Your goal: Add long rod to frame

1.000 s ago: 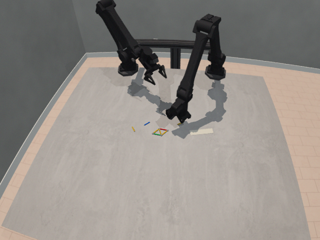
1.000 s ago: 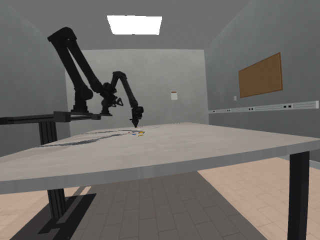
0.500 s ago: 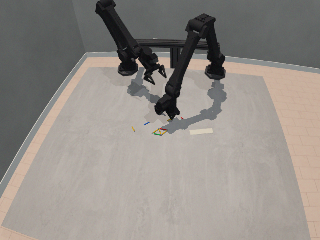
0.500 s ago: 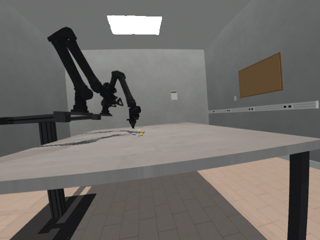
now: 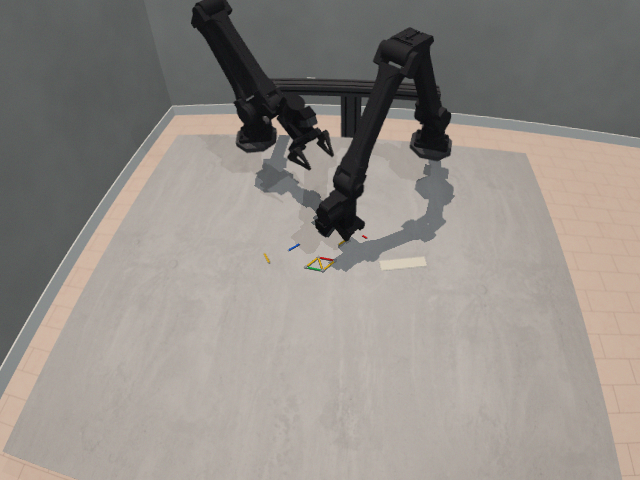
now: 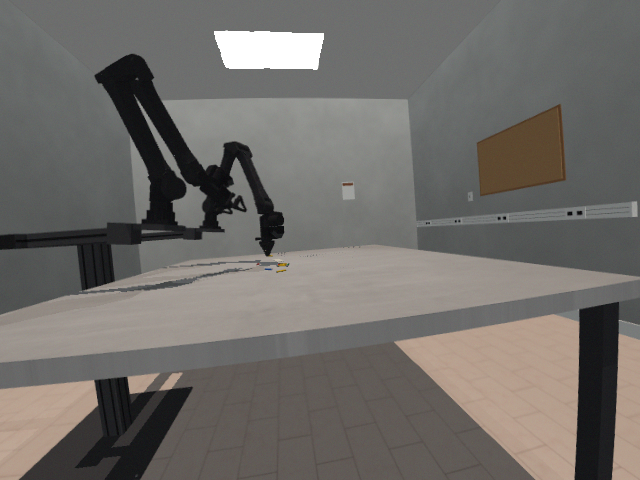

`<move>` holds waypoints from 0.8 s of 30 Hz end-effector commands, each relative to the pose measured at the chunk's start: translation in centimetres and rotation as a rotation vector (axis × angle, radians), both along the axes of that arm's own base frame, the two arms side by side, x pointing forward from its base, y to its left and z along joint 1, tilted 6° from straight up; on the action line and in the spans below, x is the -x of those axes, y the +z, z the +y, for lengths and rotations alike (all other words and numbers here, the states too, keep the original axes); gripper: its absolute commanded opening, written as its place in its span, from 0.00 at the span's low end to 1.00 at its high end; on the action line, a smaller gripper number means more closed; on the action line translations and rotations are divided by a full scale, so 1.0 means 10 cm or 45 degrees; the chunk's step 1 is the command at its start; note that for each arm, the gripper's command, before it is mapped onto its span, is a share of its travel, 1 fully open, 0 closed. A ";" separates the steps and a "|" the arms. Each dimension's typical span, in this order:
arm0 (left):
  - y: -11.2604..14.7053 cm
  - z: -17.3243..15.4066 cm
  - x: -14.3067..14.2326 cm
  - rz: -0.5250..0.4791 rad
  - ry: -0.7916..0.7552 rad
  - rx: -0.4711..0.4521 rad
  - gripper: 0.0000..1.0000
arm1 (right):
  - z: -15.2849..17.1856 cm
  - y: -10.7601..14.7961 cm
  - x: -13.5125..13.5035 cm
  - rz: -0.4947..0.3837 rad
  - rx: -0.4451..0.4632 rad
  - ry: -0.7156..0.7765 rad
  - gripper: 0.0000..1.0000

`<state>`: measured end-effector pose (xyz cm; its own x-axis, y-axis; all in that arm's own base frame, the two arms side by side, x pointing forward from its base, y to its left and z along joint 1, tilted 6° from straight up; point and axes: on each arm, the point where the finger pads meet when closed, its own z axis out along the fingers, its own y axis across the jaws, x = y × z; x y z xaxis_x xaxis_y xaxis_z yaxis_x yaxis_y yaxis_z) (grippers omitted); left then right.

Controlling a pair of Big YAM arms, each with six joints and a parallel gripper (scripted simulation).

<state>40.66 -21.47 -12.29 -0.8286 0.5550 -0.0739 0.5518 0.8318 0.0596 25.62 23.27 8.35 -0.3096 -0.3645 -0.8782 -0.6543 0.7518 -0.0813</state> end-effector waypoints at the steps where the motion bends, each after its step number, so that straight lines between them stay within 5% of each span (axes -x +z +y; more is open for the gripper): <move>1: 0.18 -0.06 -0.09 -0.036 0.269 0.039 0.00 | 0.05 0.11 -0.06 -0.031 -0.027 0.002 1.00; 7: 0.20 -0.11 -0.05 -0.037 0.476 0.064 0.00 | 0.05 0.11 -0.06 -0.031 -0.027 0.002 1.00; 24: 0.20 -0.11 -0.05 -0.039 0.487 0.064 0.00 | 0.05 0.11 -0.06 -0.031 -0.027 0.002 1.00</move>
